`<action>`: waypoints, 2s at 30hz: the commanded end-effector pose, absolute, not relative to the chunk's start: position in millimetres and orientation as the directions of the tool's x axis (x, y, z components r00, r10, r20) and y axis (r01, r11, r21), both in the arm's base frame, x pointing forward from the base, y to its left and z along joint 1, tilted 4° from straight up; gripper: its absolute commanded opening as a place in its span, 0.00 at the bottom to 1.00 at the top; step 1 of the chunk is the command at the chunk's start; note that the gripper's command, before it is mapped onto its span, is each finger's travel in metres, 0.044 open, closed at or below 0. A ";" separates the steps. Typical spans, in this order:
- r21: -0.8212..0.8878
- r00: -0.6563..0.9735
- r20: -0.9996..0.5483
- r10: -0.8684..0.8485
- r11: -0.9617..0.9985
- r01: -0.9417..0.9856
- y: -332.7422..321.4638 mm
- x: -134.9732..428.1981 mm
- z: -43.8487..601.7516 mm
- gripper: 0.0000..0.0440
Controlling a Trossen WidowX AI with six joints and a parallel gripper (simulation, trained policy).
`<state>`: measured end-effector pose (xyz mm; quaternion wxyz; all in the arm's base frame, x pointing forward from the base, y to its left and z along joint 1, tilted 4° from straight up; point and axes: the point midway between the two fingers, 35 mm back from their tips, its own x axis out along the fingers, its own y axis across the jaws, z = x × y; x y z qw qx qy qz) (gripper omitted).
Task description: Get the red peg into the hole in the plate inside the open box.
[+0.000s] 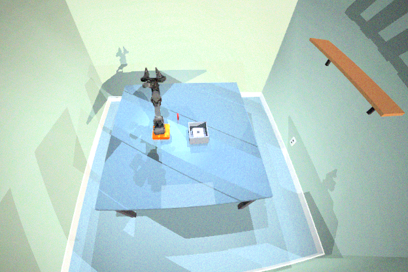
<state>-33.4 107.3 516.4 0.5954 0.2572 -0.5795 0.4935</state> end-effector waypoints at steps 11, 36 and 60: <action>-0.211 -0.016 0.846 0.532 0.308 -0.928 158.0 1.1 498.4 0.99; 0.203 0.467 0.275 0.840 0.424 -0.883 235.8 127.5 384.1 0.94; 0.571 0.681 -0.359 0.638 0.727 -0.381 197.9 197.3 256.5 0.98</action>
